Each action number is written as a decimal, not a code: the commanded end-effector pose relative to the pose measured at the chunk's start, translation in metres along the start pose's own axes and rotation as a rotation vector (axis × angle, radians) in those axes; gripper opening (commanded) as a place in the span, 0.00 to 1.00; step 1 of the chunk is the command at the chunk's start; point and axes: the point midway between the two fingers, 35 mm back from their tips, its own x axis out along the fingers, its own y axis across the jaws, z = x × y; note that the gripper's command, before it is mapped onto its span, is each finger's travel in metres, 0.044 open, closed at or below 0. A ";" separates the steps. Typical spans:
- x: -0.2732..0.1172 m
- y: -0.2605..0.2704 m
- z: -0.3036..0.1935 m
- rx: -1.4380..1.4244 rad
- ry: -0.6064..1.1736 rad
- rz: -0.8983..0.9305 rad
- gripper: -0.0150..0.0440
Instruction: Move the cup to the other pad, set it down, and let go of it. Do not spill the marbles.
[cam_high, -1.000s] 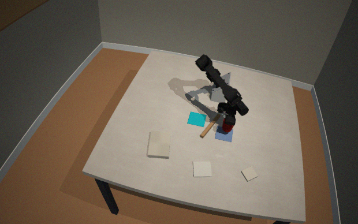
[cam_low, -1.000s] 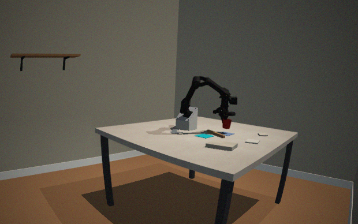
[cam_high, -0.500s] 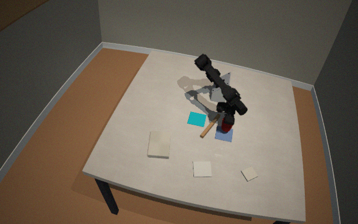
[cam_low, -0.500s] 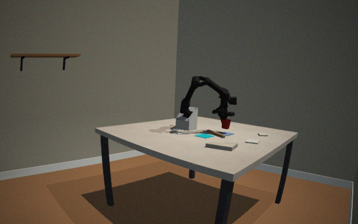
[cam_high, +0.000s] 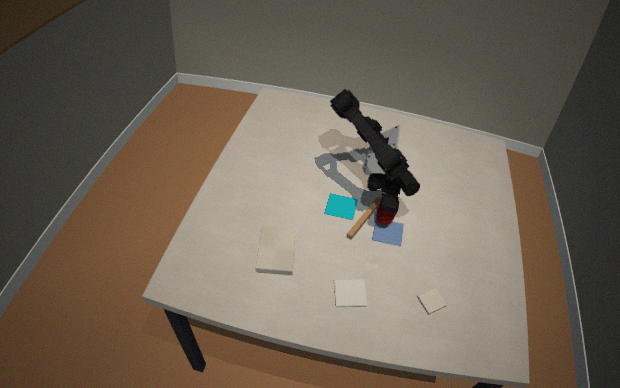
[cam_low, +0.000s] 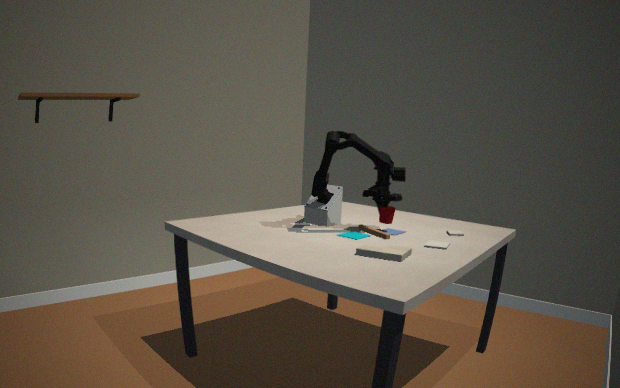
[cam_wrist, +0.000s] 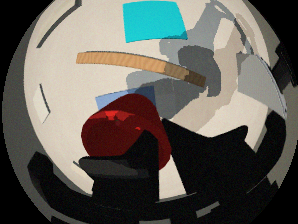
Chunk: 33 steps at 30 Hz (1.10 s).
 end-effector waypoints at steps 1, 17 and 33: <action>-0.001 -0.002 0.008 0.002 -0.001 0.003 0.25; -0.001 -0.012 0.037 0.002 -0.002 0.002 0.25; -0.002 -0.022 0.065 0.002 -0.003 0.002 0.25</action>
